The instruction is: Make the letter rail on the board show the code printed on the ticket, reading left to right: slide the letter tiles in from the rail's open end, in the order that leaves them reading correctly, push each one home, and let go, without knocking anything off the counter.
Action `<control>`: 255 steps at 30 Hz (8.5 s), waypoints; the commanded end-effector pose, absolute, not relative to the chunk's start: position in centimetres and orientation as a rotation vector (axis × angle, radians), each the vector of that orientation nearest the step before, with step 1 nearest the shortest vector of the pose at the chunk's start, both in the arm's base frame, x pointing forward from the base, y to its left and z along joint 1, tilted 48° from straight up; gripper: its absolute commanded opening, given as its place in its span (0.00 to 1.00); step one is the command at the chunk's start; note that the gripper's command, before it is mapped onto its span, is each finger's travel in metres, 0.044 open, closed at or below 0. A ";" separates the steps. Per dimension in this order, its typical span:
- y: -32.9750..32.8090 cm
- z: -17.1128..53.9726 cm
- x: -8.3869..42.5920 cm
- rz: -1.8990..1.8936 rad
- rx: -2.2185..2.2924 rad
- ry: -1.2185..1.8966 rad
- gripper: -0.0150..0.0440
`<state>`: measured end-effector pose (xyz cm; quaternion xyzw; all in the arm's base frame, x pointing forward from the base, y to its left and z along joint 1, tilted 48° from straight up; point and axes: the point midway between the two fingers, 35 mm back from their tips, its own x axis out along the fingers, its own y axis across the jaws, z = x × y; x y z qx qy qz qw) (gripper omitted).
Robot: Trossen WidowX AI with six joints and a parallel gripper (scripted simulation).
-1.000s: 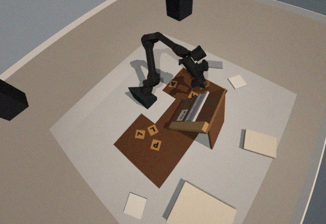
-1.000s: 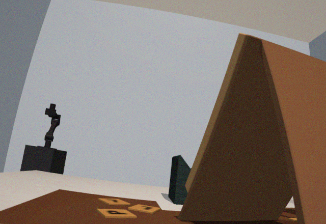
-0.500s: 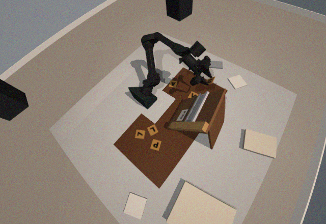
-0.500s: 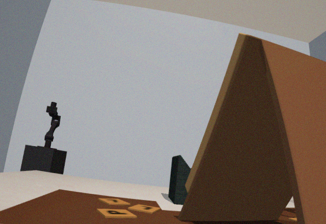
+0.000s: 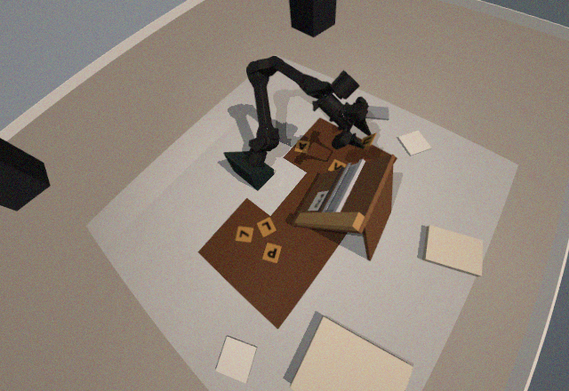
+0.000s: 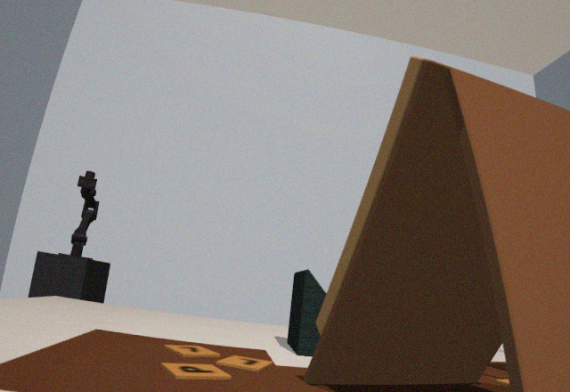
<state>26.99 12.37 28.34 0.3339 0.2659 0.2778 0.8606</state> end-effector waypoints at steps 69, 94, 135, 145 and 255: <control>10.2 25.5 28.0 0.579 0.703 0.558 0.25; 9.4 24.6 28.4 0.579 0.702 0.558 0.25; 8.1 23.1 29.0 0.578 0.702 0.559 0.25; 7.8 22.8 29.2 0.578 0.701 0.559 0.25; 4.2 18.6 30.9 0.578 0.699 0.559 0.25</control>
